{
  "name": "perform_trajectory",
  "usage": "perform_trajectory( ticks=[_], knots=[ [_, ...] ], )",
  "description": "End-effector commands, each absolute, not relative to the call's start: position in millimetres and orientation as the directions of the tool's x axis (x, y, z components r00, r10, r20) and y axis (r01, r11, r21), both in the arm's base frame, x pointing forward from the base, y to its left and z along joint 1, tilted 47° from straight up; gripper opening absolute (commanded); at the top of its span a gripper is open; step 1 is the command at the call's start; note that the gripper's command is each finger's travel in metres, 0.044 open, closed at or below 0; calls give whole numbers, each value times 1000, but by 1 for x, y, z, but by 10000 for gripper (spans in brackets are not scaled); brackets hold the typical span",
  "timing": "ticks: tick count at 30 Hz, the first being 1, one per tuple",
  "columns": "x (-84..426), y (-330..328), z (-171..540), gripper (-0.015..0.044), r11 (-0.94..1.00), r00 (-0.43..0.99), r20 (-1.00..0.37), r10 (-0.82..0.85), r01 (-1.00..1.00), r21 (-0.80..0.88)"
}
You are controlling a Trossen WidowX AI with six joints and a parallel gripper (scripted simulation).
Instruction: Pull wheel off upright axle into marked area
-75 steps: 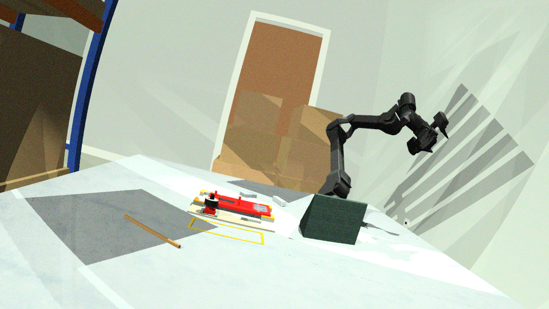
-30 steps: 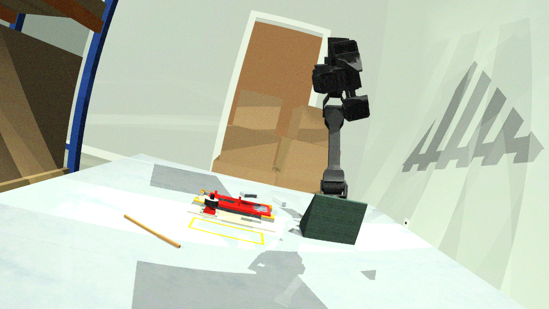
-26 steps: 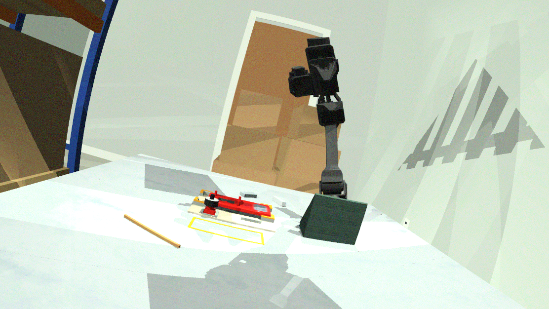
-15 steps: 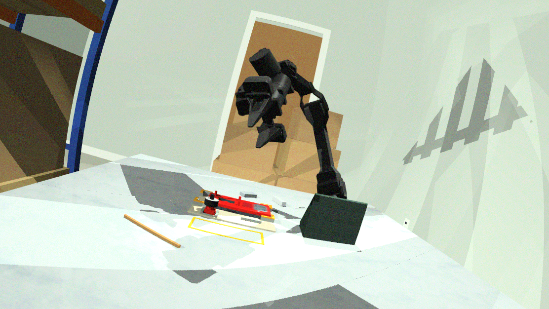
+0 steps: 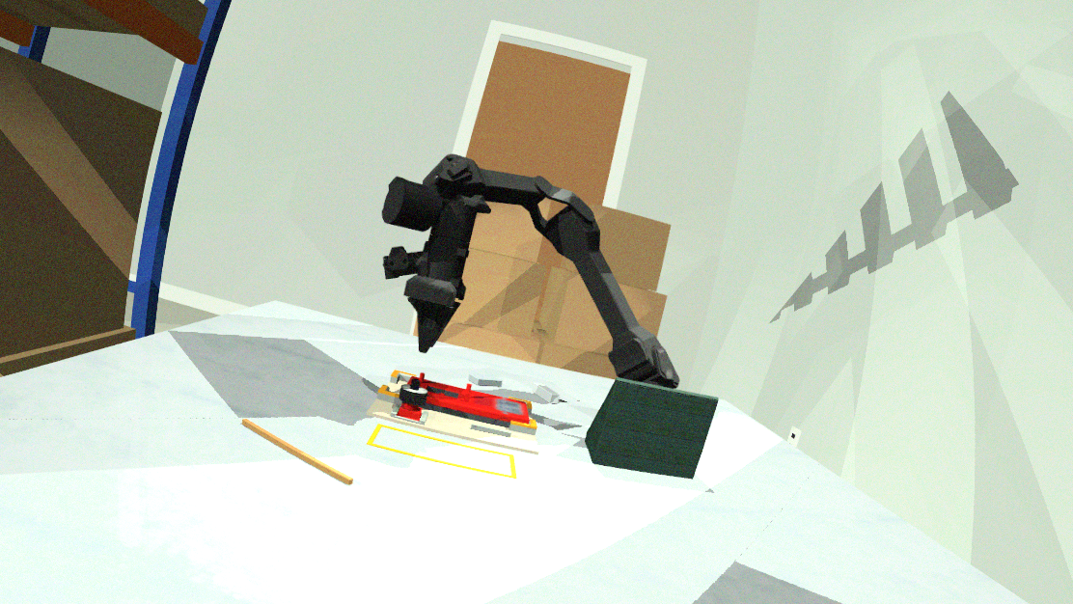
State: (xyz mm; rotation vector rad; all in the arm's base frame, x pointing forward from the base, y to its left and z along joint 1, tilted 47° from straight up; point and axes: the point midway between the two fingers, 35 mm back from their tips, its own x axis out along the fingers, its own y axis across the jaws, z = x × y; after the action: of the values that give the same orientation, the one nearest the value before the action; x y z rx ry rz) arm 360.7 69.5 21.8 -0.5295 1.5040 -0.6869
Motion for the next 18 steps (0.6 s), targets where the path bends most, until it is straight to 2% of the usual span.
perform_trajectory(
  ticks=[1,9,18],
  knots=[
    [363,66,27,300,689,-52,-689,-723,26,-724],
    [365,66,21,300,689,-52,-689,-723,26,-724],
    [364,26,-16,300,688,-51,-689,-723,27,-725]
  ],
)
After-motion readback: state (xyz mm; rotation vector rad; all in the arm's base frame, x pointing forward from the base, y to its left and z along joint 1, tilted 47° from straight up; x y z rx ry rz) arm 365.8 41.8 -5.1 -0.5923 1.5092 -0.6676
